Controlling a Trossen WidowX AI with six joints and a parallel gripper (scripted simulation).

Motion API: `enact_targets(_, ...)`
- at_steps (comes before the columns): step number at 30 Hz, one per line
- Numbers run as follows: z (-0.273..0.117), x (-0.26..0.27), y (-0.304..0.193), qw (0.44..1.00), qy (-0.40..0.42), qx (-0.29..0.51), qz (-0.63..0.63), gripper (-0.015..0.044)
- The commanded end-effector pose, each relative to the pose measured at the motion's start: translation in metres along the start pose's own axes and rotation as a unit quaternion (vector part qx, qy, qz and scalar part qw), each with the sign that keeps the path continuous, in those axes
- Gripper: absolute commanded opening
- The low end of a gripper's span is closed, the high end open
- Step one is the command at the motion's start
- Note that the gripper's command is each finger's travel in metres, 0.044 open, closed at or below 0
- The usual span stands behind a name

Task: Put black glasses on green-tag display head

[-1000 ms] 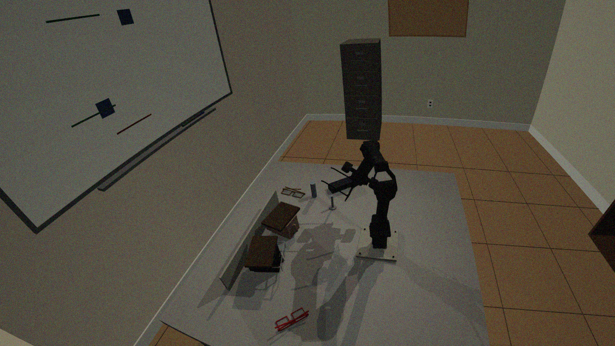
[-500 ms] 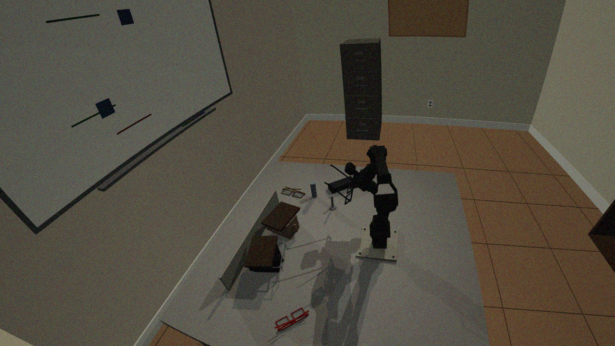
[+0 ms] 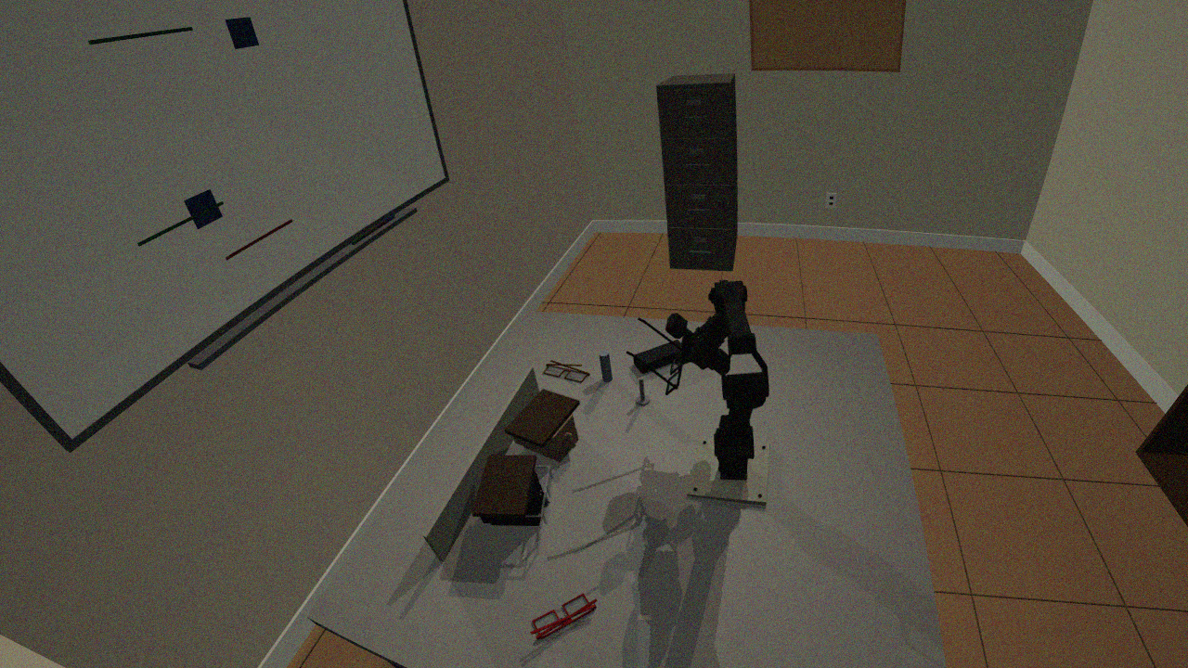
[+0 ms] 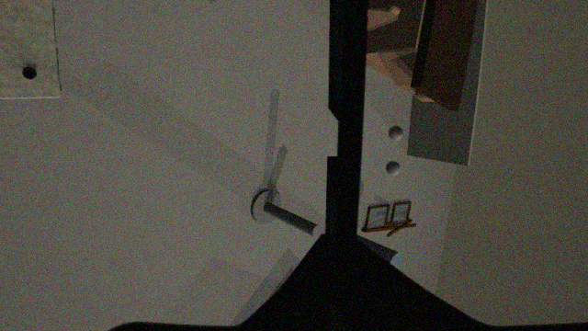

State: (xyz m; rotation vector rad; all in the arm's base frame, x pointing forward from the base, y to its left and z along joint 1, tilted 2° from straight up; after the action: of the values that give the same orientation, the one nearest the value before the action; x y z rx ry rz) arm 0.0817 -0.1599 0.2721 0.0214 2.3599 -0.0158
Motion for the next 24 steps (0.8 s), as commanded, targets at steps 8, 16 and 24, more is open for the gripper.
enact_targets(8, 0.0, 0.0, -0.001, 1.0, 0.002, 0.0, 0.003, 0.0)
enact_targets(16, 0.014, -0.007, 0.003, 0.999, 0.033, -0.031, 0.028, 0.0)
enact_targets(24, 0.031, -0.015, 0.01, 0.993, 0.078, -0.062, 0.056, 0.0)
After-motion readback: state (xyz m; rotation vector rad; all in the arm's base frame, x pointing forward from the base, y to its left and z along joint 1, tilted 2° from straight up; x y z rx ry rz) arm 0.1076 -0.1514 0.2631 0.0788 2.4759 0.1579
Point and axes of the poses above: the point midway between the two fingers, 35 mm back from their tips, its own z axis out along the fingers, its own x axis across the jaws, y = z × x, the point moved 6 cm from there along -z, back along the fingers, and after that the axes turned 1 degree about -z, right-handed, at the moved point
